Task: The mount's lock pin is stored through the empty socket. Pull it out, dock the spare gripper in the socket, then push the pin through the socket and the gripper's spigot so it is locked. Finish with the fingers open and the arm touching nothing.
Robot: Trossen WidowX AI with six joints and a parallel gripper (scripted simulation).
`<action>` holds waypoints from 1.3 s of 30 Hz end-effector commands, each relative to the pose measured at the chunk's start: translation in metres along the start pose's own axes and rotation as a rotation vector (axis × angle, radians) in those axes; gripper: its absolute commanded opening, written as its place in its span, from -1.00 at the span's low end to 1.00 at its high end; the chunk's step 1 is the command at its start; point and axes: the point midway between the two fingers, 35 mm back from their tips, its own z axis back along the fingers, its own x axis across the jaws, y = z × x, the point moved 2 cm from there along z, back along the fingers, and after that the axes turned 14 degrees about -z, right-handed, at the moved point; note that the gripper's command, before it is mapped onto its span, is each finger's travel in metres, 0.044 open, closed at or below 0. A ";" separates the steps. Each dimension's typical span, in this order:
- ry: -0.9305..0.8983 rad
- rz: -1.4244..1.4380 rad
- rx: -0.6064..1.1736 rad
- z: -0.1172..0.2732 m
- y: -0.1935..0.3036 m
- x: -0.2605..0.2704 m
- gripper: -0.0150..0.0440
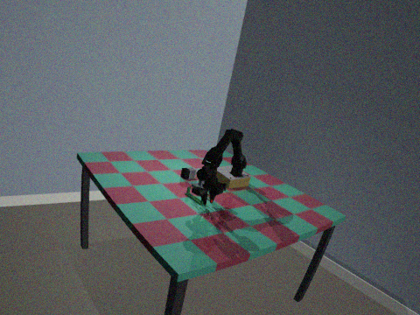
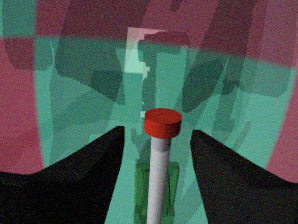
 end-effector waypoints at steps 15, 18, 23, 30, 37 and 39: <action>-0.019 -0.003 0.015 0.036 0.000 0.008 0.19; -0.023 -0.004 0.018 0.043 0.000 0.010 0.19; -0.029 -0.005 0.022 0.055 0.000 0.013 0.19; -0.038 -0.007 0.029 0.071 0.000 0.016 0.19; -0.038 -0.007 0.030 0.067 0.003 0.015 0.54; -0.012 -0.002 0.018 0.085 0.016 0.009 0.36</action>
